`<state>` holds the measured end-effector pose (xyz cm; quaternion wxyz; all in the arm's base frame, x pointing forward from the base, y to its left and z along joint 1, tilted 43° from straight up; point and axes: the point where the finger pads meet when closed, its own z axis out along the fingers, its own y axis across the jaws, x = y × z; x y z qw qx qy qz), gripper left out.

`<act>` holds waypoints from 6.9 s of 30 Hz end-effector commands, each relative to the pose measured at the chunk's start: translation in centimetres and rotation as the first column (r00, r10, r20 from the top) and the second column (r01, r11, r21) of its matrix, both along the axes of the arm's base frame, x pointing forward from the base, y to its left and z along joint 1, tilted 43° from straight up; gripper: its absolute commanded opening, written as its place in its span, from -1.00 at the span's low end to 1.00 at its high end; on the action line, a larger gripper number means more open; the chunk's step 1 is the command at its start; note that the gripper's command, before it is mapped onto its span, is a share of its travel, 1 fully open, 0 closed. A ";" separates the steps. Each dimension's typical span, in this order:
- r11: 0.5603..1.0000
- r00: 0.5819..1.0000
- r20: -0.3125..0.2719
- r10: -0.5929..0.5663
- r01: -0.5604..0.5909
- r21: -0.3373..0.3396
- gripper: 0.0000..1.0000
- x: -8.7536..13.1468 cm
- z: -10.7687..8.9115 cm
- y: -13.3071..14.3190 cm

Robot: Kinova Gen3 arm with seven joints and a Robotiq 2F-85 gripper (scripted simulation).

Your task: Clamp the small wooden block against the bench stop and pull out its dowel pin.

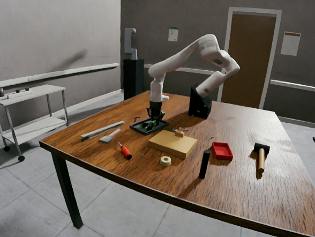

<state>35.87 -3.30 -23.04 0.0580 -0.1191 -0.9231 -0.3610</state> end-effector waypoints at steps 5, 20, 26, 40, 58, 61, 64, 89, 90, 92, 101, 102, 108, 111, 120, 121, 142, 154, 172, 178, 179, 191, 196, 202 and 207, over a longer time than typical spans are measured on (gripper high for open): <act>1.000 1.000 0.001 -0.001 0.001 -0.001 -0.35 0.1 0.0 -0.1; 1.000 1.000 0.001 -0.001 0.001 -0.001 -0.35 0.1 0.1 -0.1; 1.000 1.000 0.001 -0.001 0.001 -0.001 -0.35 0.1 0.2 -0.3; 1.000 1.000 0.001 -0.001 0.001 -0.001 -0.35 0.1 1.6 -1.6; 1.000 1.000 0.001 -0.001 0.001 -0.001 -0.35 0.2 4.8 -4.5; 1.000 1.000 0.001 -0.001 0.001 -0.001 -0.35 0.2 5.3 -5.0; 1.000 1.000 0.001 -0.001 0.001 -0.001 -0.35 0.2 5.4 -5.1; 1.000 1.000 0.001 -0.001 0.001 -0.001 -0.35 0.2 6.6 -6.2; 1.000 1.000 0.001 -0.001 0.001 -0.001 -0.35 0.2 6.6 -6.2; 1.000 1.000 0.001 -0.001 0.001 -0.001 -0.35 0.2 6.6 -6.2; 1.000 1.000 0.001 -0.001 0.001 -0.001 -0.35 0.2 6.6 -6.2; 1.000 1.000 0.001 -0.001 0.001 -0.001 -0.35 0.2 6.6 -6.2; 1.000 1.000 0.001 -0.001 0.001 -0.001 -0.35 0.2 6.6 -6.2; 1.000 1.000 0.001 -0.001 0.001 -0.001 -0.35 0.2 6.6 -6.2; 1.000 1.000 0.001 -0.001 0.001 -0.001 -0.35 0.2 6.6 -6.2; 1.000 1.000 0.001 -0.001 0.001 -0.001 -0.35 0.2 6.6 -6.2; 0.999 0.999 0.034 0.036 -0.036 0.001 -0.35 0.5 6.8 -6.0; 0.995 0.990 0.095 0.103 -0.104 0.000 -0.35 1.0 7.0 -5.6; 0.958 0.923 0.262 0.282 -0.286 -0.023 -0.35 2.4 7.8 -4.6; 0.928 0.868 0.339 0.362 -0.369 -0.047 -0.35 3.1 8.1 -4.2; 0.922 0.857 0.352 0.376 -0.383 -0.051 -0.35 3.3 8.2 -4.1; 0.846 0.717 0.479 0.506 -0.520 -0.116 -0.35 4.6 8.9 -3.2; 0.798 0.628 0.537 0.564 -0.581 -0.159 -0.35 5.3 9.4 -2.7; 0.757 0.550 0.577 0.604 -0.623 -0.197 -0.35 5.8 9.7 -2.4; 0.702 0.448 0.619 0.645 -0.668 -0.247 -0.35 6.5 10.1 -1.9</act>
